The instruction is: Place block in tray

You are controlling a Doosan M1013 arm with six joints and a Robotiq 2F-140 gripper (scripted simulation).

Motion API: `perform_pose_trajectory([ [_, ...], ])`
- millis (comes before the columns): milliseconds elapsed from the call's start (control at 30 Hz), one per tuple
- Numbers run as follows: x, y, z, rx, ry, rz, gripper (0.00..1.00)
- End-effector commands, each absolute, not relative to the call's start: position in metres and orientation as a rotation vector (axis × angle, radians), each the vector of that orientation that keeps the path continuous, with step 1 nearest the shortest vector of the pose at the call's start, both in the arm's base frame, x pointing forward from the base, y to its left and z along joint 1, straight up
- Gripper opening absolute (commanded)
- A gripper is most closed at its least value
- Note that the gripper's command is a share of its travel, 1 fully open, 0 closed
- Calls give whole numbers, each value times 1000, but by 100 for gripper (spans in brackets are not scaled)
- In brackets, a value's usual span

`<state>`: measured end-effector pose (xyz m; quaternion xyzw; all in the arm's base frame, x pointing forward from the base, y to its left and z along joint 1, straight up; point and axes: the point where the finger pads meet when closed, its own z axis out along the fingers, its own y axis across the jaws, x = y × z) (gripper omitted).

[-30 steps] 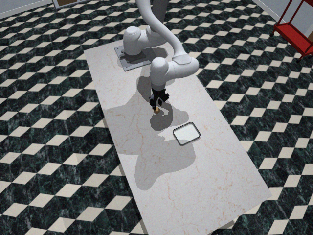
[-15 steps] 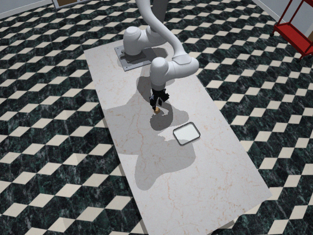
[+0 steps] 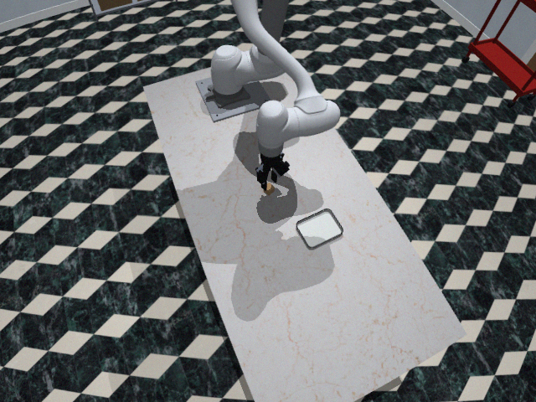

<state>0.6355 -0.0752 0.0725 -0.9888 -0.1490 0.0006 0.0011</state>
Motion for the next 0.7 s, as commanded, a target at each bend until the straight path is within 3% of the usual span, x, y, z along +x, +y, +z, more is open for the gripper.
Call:
perform_pose_trajectory([
  [0, 636, -75, 71, -3104, -468, 0, 40],
  [667, 636, -74, 60, -3104, -468, 0, 40],
])
